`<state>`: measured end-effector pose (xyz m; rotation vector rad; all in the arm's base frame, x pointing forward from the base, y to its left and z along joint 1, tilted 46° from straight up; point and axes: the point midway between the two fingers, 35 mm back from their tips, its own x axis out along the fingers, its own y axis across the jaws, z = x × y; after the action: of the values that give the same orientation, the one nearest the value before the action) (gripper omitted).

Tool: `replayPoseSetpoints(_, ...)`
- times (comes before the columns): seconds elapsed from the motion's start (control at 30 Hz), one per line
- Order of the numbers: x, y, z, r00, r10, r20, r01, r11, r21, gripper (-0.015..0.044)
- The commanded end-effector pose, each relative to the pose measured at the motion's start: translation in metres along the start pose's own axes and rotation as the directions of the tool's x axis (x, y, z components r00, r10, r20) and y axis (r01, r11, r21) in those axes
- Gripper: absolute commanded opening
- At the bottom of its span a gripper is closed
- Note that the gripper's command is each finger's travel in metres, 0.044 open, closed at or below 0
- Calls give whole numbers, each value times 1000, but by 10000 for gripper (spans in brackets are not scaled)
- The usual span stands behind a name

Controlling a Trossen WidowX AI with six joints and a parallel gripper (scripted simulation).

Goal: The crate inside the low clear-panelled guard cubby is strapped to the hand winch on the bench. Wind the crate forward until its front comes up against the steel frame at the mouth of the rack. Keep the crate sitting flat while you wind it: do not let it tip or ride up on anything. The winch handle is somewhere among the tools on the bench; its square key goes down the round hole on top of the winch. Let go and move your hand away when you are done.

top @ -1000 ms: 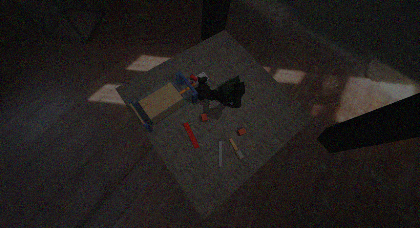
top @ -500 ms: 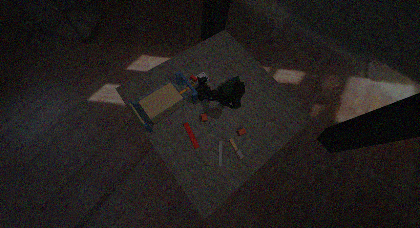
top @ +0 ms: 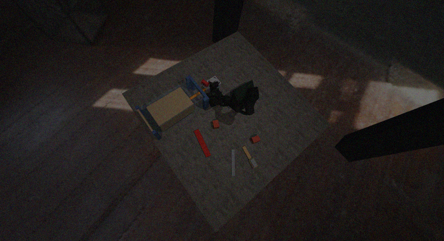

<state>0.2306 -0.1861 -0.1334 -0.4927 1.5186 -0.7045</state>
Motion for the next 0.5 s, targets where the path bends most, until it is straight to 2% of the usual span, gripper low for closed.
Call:
replayPoseSetpoints(0.0,0,0,0,1000,-1,-1,1,1000,0,184)
replayPoseSetpoints(0.07,0,0,0,1000,-1,-1,1,1000,0,236)
replayPoseSetpoints(0.47,0,0,0,1000,-1,-1,1,1000,0,240)
